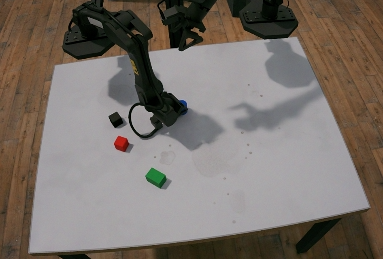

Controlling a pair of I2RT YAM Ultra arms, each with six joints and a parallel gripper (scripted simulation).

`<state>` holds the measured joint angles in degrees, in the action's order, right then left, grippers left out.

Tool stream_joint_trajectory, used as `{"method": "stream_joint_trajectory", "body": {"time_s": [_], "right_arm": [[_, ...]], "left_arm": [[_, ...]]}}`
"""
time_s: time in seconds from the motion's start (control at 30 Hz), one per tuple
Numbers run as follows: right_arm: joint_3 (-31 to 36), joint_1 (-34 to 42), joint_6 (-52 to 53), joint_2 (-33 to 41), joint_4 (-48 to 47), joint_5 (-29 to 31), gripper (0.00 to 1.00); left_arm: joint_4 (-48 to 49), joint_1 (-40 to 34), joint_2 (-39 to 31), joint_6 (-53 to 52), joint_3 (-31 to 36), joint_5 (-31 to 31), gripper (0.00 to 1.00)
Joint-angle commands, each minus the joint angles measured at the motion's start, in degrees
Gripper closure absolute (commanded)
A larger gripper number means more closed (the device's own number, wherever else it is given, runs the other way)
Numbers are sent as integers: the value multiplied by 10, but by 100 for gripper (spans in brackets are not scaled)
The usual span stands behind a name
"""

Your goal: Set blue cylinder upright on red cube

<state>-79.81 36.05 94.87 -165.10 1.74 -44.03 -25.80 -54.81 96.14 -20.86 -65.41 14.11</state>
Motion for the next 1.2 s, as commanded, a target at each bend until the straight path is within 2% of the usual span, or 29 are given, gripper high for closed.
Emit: {"method": "stream_joint_trajectory", "body": {"time_s": [0.0,0.03,0.07,0.17,0.37,0.53,0.67,0.87,0.97,1.03,1.07,1.17], "right_arm": [[11,-7,-6,15,-7,-4,88],[11,-7,-6,15,-7,-4,99],[11,-7,-5,15,-7,-4,100],[16,-6,-3,22,7,-4,66],[57,-1,1,85,29,-5,66],[61,-9,-30,92,54,-10,66],[74,-38,-99,107,113,-6,66],[74,-152,-237,153,240,15,66],[58,-208,-298,171,313,29,66],[58,-208,-298,171,313,29,66],[36,-230,-334,168,366,38,66],[4,-279,-386,173,436,55,66]], "left_arm": [[-1,1,-14,-4,-18,6,0],[-1,1,-14,-4,-18,6,0],[-1,1,-14,-4,-18,6,0],[-1,1,-14,-4,-18,6,0],[-1,1,-14,-4,-18,6,0],[5,1,-21,-2,-23,5,0],[81,-3,-19,23,-8,-13,0],[265,-18,2,81,49,-48,0],[353,-28,9,108,83,-65,0],[353,-28,9,108,83,-65,0],[405,-32,13,120,103,-77,0],[490,-41,17,146,139,-93,0]]}}
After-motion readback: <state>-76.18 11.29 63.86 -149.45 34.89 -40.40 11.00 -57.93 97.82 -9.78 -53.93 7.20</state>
